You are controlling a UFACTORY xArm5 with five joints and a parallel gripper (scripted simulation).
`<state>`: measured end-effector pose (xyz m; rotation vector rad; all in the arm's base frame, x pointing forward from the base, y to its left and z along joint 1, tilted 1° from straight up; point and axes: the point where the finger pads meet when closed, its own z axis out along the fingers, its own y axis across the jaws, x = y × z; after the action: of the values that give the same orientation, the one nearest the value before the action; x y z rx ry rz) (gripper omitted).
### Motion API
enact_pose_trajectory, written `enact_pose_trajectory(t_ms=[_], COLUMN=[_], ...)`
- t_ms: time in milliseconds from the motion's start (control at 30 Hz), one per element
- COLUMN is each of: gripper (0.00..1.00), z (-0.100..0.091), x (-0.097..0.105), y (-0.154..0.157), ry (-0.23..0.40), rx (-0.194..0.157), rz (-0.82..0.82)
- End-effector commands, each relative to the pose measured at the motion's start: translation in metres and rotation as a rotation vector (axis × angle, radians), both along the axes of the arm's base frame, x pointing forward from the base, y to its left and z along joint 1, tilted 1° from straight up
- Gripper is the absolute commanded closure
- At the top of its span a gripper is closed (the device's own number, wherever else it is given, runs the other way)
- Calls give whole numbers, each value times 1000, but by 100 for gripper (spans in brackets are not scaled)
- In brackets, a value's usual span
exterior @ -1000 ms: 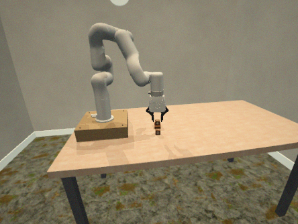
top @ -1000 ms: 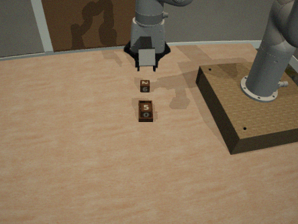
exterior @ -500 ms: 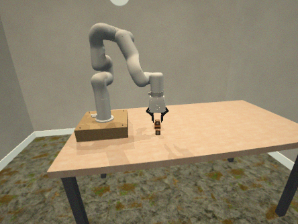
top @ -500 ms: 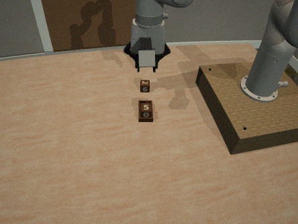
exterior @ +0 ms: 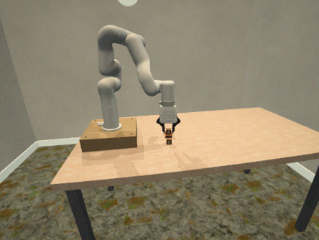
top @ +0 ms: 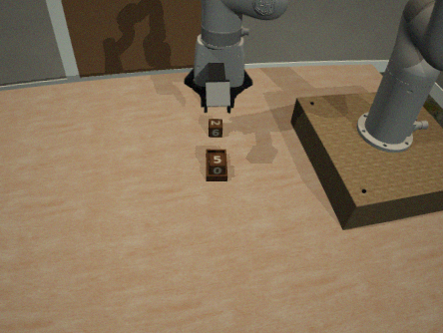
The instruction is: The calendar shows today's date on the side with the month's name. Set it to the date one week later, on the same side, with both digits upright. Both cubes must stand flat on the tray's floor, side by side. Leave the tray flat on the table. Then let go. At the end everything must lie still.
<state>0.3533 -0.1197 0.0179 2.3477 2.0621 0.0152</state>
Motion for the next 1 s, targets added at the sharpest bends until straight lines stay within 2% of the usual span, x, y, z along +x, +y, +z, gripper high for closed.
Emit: enact_pose_trajectory(t_ms=[0,300,967], gripper=[51,51,51], z=[-7,-20,-32], x=[1,2,2], y=[0,0,0], ry=[-3,-3,-3], rx=[-1,-1,-1], rz=[0,0,0])
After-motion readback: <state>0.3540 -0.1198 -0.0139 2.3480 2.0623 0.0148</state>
